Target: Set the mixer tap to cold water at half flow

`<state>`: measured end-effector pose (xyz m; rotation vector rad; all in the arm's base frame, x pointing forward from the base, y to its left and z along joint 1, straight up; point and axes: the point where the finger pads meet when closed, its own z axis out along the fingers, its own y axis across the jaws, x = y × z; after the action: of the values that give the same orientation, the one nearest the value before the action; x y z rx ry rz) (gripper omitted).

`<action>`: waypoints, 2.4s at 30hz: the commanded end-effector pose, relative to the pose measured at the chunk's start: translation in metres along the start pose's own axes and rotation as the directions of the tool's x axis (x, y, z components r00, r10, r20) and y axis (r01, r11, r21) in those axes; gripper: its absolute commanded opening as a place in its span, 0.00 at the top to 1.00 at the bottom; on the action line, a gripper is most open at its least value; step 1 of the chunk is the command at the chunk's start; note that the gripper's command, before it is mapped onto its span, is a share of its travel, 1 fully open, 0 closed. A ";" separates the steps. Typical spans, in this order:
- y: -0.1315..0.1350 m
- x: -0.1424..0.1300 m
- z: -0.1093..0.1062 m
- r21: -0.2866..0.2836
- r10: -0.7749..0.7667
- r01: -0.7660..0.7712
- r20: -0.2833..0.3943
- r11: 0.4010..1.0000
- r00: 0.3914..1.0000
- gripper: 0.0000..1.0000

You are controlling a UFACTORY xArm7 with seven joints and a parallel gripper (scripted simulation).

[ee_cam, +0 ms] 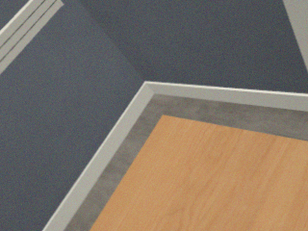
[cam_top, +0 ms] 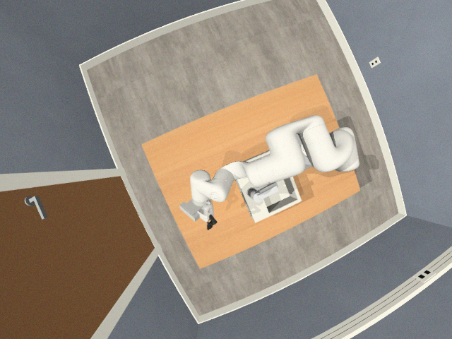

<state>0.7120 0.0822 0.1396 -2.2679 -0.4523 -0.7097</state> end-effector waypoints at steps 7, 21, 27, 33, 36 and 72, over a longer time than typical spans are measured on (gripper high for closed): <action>-0.001 0.003 -0.002 -0.001 -0.004 0.004 -0.004 1.000 1.000 0.00; -0.010 0.002 -0.004 0.000 0.001 -0.001 0.015 1.000 1.000 0.00; -0.075 -0.009 -0.025 -0.016 0.044 -0.042 0.153 0.999 0.987 0.00; -0.114 -0.024 -0.042 -0.054 0.079 -0.067 0.242 0.996 0.967 0.00; -0.134 -0.035 -0.052 -0.086 0.102 -0.080 0.288 0.993 0.952 0.00; -0.245 -0.200 -0.206 -0.713 0.485 -0.091 0.372 0.696 0.791 0.00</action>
<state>0.3722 0.0862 0.2650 -3.1071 -0.0745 0.0086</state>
